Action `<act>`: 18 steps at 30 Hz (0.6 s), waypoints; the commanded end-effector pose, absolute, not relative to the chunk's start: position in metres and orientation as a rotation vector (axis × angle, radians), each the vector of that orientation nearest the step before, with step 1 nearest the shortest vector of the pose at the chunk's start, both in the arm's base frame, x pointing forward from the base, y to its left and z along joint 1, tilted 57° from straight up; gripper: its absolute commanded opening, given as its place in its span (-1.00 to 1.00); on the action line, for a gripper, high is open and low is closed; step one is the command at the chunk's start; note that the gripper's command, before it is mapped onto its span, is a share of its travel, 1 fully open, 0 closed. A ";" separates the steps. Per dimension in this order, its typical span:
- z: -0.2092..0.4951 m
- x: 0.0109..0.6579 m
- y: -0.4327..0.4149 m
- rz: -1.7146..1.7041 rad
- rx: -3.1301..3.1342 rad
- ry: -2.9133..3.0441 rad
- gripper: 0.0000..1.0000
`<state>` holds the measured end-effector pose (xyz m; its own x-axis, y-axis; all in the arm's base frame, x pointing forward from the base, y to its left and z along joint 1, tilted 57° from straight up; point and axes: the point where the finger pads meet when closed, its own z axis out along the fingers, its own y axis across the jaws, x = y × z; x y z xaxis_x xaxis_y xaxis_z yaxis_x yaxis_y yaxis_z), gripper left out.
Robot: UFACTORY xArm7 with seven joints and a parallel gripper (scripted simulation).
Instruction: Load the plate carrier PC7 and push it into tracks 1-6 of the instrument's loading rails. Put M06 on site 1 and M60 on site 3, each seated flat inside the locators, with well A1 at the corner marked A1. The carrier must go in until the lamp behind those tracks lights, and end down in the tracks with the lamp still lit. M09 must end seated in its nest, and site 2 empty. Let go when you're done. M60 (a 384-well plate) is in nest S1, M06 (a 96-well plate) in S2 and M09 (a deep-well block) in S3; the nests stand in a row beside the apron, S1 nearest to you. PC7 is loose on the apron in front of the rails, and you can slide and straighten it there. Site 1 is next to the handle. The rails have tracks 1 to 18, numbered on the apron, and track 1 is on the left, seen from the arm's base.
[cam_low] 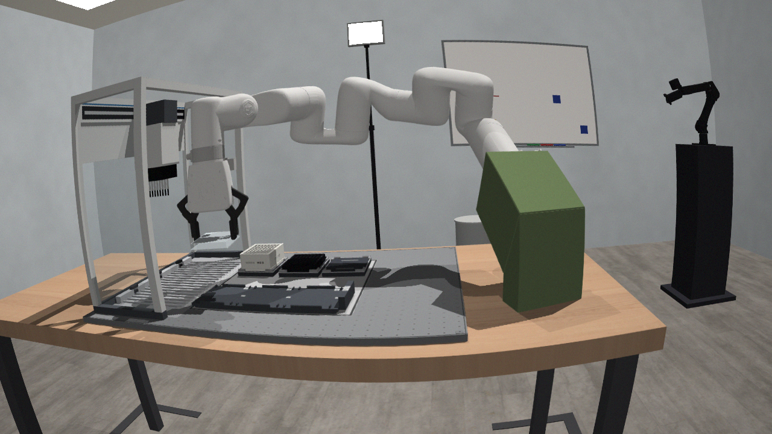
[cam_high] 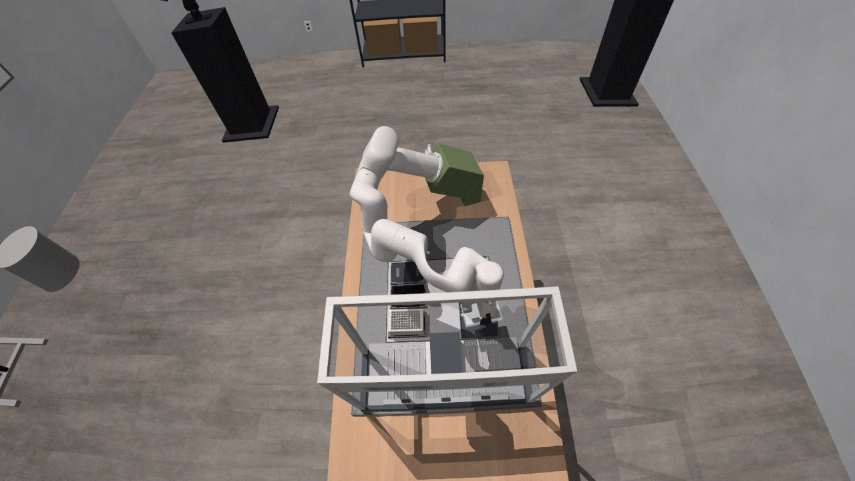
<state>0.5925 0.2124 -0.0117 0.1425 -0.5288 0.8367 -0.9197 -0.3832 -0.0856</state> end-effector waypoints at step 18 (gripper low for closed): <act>-0.011 0.592 0.216 1.226 1.899 -1.569 -1.00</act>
